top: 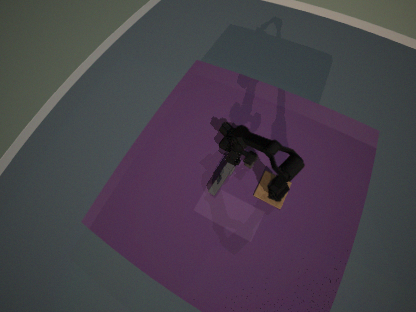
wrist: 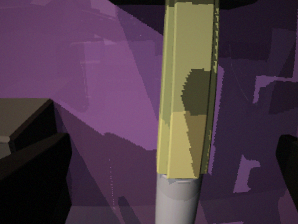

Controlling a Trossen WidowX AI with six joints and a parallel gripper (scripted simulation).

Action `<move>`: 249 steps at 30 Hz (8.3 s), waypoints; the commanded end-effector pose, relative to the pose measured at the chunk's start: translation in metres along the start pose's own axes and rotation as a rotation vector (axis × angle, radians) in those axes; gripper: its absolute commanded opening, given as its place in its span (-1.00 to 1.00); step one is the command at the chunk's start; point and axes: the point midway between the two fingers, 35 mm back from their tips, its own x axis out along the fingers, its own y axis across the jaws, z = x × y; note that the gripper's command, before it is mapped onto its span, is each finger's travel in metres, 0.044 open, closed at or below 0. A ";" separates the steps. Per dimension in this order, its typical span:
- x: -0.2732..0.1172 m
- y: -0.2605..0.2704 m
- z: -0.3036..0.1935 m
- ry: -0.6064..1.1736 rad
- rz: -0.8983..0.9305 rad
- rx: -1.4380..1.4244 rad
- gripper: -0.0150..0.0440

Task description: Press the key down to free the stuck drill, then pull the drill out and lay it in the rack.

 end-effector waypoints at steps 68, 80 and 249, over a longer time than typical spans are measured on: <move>-0.001 0.001 -0.003 0.002 0.003 0.006 -0.49; -0.004 0.000 -0.021 0.003 0.003 0.006 -0.49; -0.044 0.012 -0.058 0.007 0.004 0.005 -0.49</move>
